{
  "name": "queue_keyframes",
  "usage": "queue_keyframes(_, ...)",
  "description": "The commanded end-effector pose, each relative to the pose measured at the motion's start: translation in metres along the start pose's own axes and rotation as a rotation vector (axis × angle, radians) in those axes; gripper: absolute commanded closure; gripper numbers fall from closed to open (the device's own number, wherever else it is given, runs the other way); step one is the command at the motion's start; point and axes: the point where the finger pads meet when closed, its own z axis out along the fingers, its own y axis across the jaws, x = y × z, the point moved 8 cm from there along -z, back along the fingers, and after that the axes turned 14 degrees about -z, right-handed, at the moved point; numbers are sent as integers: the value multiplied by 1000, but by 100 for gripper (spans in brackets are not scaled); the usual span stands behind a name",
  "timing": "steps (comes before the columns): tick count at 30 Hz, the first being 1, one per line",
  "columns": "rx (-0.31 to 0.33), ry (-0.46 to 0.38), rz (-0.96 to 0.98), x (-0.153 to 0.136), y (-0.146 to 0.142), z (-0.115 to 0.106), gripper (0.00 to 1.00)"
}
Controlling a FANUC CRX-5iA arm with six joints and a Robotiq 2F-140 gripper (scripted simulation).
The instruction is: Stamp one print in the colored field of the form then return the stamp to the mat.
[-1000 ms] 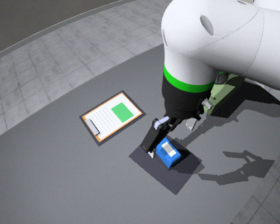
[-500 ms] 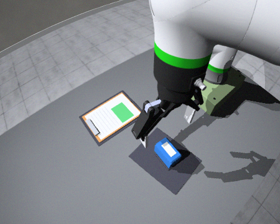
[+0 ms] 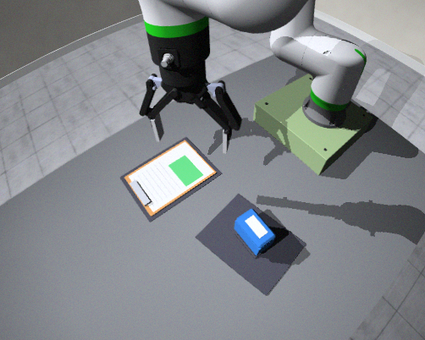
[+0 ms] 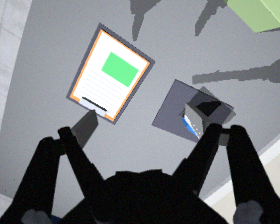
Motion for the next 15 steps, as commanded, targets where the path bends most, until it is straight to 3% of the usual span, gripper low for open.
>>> queue_keyframes(1, 1, -1, 279, 52, -47, 0, 0)
queue_keyframes(3, 2, -1, 384, 70, -64, 8, 0)
queue_keyframes(6, 2, -1, 544, 69, -66, 62, 0)
queue_keyframes(9, 2, -1, 579, 71, -63, 92, 0)
queue_keyframes(11, 2, -1, 579, 71, -63, 92, 0)
queue_keyframes(12, 2, -1, 579, 72, -64, 106, 0)
queue_keyframes(15, 2, -1, 579, 72, -64, 106, 0)
